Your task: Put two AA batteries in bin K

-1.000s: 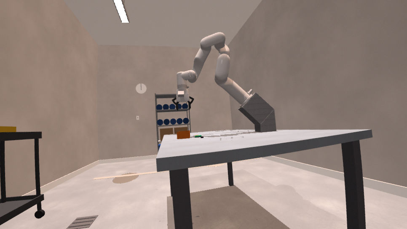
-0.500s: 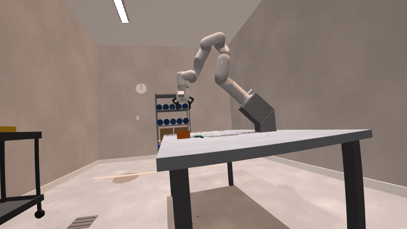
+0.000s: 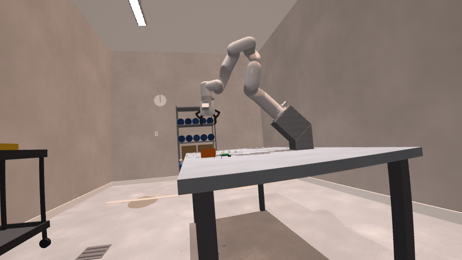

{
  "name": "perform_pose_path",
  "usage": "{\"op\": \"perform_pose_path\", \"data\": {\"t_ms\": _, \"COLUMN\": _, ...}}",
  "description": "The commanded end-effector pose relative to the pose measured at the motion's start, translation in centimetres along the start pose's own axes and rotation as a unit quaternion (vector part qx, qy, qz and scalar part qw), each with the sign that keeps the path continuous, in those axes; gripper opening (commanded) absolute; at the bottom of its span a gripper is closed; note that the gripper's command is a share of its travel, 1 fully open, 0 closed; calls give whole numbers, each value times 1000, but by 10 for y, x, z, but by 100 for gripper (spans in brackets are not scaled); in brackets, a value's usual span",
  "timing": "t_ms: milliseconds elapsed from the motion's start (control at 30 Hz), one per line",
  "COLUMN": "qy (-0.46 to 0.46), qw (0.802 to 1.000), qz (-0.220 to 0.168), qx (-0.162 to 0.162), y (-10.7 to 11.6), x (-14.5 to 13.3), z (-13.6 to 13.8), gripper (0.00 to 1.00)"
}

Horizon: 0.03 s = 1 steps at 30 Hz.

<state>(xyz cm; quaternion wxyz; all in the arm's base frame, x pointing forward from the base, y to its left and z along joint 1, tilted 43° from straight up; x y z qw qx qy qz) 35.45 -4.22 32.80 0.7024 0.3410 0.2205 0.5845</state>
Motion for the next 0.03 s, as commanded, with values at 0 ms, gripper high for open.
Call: {"op": "perform_pose_path", "data": {"t_ms": 0, "qy": 0, "qw": 1000, "qz": 0, "qx": -2, "y": 1, "x": 0, "z": 1, "gripper": 100}}
Point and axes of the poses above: the point where the finger pads meet when closed, its own y axis back along the fingers, its own z axis across the jaws, x = y × z, the point moved 2 cm from there along y, back along the fingers, and after that the axes turned 14 degrees about -y, right-handed, at the moved point
